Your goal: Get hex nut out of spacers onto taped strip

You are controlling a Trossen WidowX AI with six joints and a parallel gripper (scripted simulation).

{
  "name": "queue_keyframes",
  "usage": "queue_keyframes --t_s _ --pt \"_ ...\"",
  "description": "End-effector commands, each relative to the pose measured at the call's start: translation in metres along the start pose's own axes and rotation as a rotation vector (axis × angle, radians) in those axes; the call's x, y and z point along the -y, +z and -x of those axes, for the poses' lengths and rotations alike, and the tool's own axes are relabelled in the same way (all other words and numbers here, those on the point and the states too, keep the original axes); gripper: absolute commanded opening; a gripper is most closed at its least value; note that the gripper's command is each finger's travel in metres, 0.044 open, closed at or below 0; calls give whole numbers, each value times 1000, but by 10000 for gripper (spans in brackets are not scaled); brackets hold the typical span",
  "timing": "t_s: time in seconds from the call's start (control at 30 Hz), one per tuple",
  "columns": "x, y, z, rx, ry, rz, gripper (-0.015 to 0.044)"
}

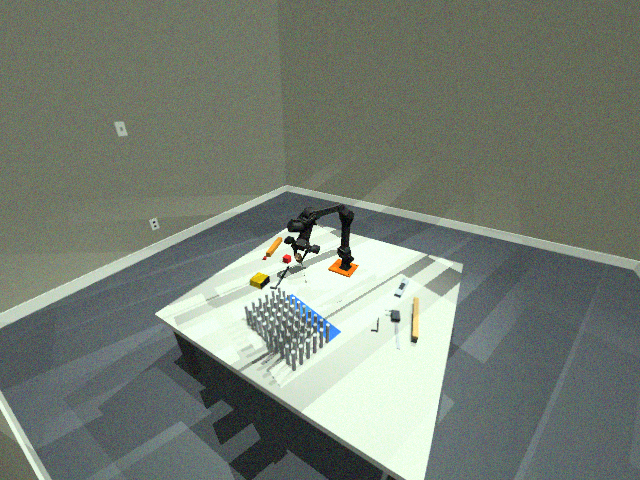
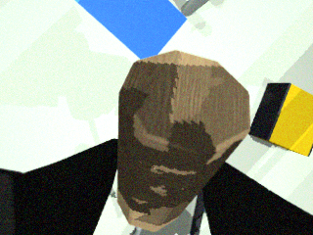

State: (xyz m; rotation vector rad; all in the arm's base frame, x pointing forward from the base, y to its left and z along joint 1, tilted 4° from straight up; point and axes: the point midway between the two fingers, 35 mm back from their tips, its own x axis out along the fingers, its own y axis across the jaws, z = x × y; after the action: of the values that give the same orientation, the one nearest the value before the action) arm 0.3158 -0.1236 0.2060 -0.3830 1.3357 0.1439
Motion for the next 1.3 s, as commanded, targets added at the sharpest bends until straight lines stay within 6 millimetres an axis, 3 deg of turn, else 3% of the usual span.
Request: queue_keyframes --t_s 0.0,1.27 --pt "-9 4 2 0 -15 115 0" --pt "-118 35 14 -45 -136 1421 0"
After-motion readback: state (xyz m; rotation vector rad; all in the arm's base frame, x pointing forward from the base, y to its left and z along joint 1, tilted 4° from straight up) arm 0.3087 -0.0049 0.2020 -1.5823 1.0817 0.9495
